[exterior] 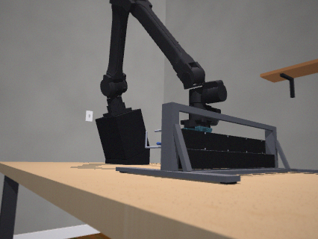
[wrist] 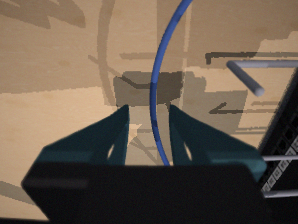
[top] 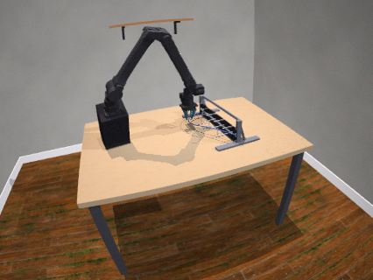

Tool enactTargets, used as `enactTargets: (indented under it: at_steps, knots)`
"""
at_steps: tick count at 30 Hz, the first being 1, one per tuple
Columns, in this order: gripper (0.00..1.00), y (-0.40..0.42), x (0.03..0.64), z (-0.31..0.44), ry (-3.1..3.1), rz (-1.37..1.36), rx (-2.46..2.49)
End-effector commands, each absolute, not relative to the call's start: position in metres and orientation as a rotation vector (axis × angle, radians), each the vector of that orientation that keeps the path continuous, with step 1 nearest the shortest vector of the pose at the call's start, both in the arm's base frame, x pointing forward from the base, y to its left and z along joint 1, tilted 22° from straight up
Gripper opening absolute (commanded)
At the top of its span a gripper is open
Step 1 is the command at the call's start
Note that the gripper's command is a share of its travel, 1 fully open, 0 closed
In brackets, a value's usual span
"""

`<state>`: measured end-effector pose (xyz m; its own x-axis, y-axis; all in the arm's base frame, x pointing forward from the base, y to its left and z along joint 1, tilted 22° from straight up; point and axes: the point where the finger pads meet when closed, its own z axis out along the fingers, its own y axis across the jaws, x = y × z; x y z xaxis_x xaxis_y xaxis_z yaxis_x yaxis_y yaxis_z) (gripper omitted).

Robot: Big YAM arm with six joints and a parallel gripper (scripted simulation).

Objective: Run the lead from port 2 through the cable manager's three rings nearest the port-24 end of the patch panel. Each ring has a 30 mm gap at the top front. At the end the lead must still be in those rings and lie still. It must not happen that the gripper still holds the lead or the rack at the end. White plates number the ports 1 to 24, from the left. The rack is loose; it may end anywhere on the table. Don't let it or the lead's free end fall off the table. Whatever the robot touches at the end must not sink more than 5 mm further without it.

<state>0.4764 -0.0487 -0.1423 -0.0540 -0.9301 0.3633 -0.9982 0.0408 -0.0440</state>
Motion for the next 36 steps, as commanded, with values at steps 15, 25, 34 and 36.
enactTargets:
  at_steps: [15,25,34,36]
  knots:
    - [0.33,-0.061,0.5,-0.141,-2.116,0.48,1.991]
    - [0.33,-0.061,0.49,-0.147,-2.102,0.446,1.982]
    - [0.33,-0.061,0.49,-0.147,-2.102,0.446,1.982]
    - [0.33,-0.061,0.49,-0.147,-2.102,0.446,1.982]
